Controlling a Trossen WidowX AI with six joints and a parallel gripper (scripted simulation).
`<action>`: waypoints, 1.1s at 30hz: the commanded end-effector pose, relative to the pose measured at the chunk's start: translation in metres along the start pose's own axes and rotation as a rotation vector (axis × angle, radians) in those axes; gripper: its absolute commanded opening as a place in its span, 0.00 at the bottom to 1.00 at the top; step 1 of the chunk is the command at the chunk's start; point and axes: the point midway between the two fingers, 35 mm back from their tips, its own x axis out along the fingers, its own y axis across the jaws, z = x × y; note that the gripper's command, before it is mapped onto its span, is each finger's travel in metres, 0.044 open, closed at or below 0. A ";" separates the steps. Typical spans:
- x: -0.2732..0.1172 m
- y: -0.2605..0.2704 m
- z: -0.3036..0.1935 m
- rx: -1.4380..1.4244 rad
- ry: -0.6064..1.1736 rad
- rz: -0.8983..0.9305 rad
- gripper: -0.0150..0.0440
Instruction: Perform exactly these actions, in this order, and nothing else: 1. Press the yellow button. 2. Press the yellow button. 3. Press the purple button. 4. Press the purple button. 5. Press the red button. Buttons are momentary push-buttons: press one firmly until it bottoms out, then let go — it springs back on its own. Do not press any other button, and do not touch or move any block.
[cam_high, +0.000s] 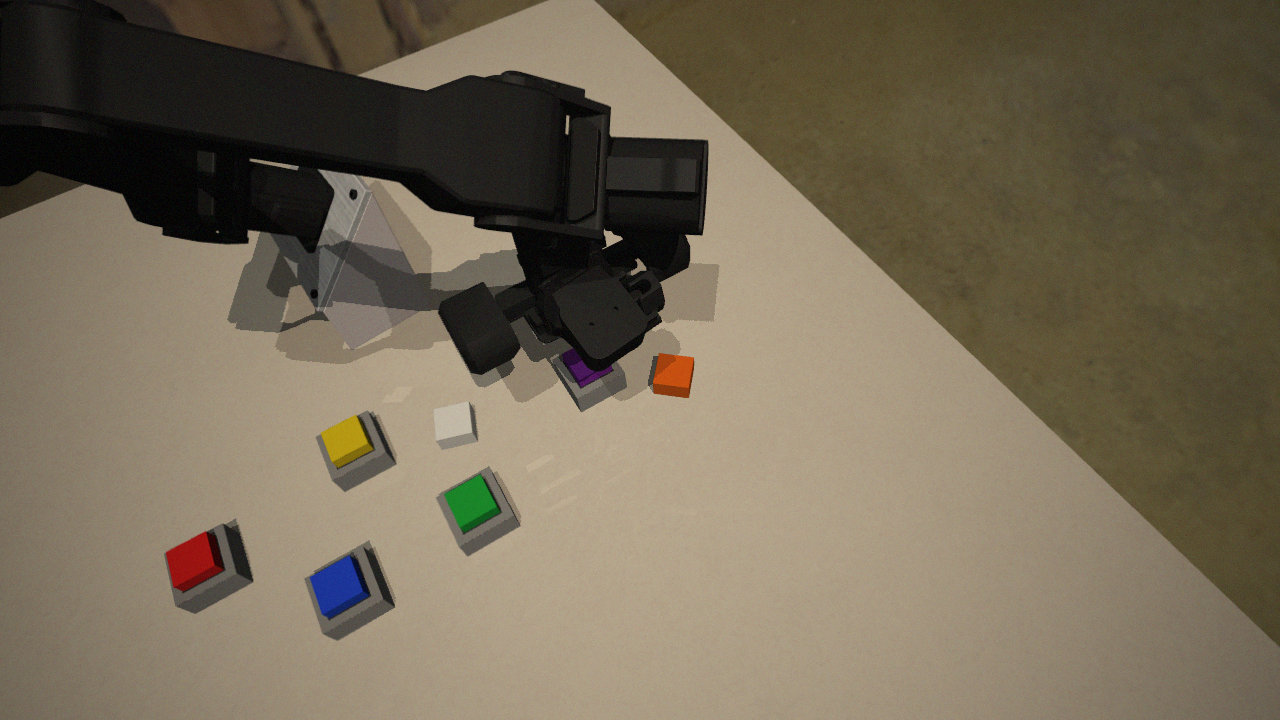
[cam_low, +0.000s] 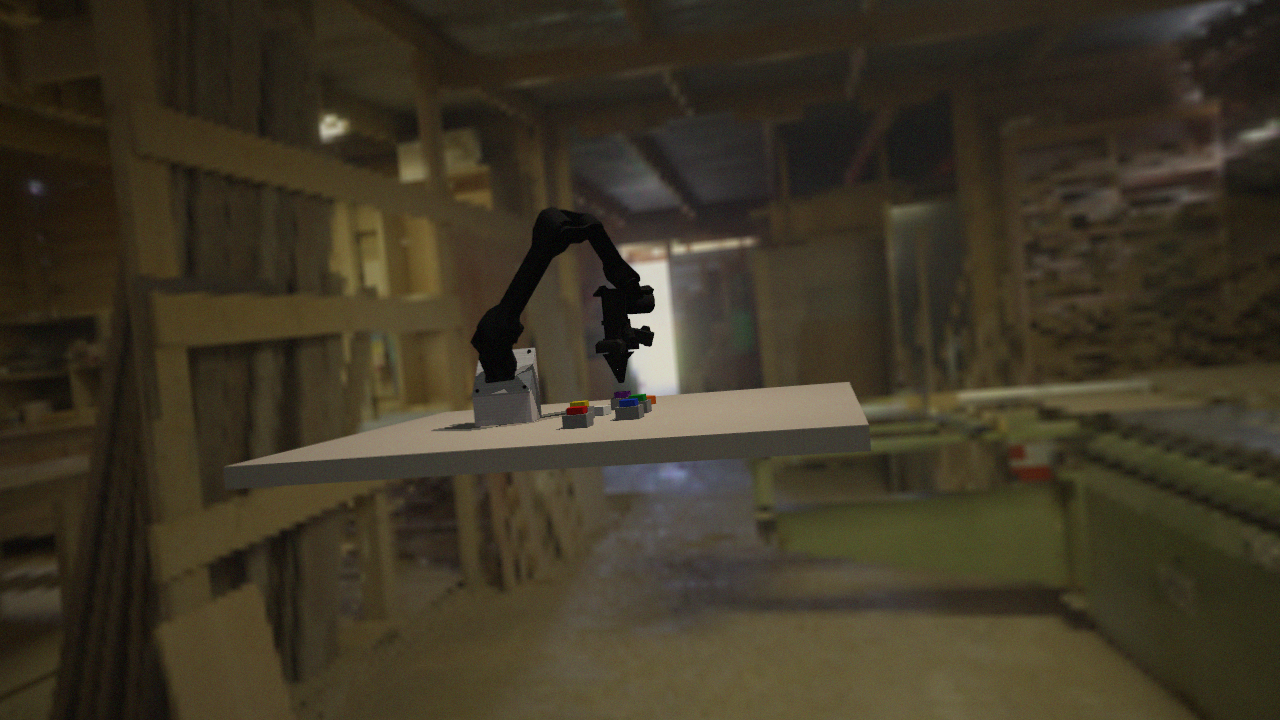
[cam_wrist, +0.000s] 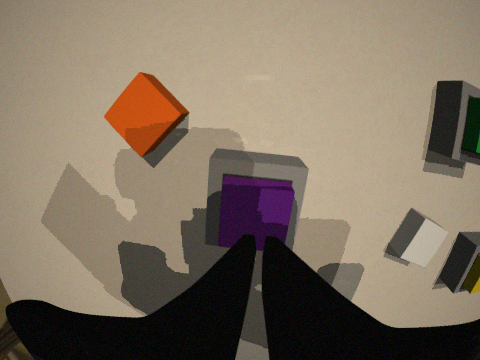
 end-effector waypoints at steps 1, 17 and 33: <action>0.004 0.001 0.000 0.004 0.001 0.005 0.29; 0.030 0.001 0.000 0.004 0.001 0.003 0.29; 0.030 0.001 0.000 0.004 0.001 0.003 0.29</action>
